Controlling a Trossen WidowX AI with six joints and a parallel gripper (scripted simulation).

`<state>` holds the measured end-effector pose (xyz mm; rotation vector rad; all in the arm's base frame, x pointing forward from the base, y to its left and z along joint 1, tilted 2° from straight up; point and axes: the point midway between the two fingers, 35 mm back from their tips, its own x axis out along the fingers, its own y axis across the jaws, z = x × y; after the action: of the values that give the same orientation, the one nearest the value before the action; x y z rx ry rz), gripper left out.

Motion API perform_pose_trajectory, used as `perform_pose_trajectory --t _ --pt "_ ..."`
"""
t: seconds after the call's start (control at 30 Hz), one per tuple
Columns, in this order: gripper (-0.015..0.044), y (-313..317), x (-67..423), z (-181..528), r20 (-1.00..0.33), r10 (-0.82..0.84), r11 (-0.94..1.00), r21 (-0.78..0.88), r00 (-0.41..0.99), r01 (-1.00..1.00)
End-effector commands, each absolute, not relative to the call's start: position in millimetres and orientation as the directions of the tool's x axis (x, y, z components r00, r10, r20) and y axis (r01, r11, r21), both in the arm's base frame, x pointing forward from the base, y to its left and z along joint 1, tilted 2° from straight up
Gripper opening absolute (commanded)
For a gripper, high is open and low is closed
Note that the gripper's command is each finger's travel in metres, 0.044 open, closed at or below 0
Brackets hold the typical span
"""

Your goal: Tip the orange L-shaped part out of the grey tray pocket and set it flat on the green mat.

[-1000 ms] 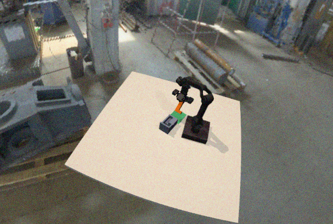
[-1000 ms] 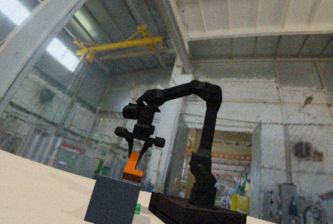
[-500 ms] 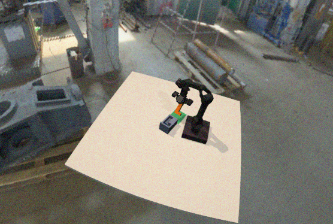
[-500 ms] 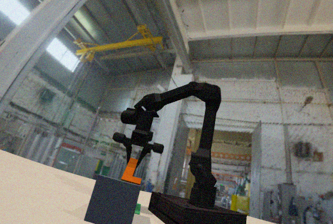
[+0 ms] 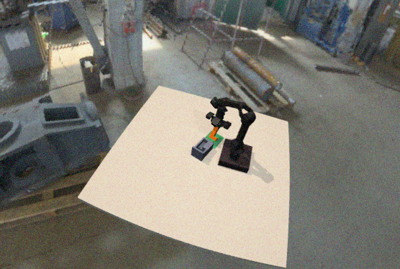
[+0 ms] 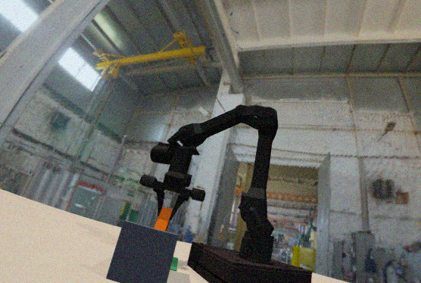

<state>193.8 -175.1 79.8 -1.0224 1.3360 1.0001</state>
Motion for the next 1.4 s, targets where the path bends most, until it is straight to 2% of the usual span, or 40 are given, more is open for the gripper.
perform_pose_trajectory --t 0.0,1.37 --pt "0.0000 -174 191 69 -1.000 -0.012 0.262 0.011 -0.014 -0.965" --pt "0.0000 -174 191 47 -1.000 -0.012 0.262 0.011 -0.014 -0.965"
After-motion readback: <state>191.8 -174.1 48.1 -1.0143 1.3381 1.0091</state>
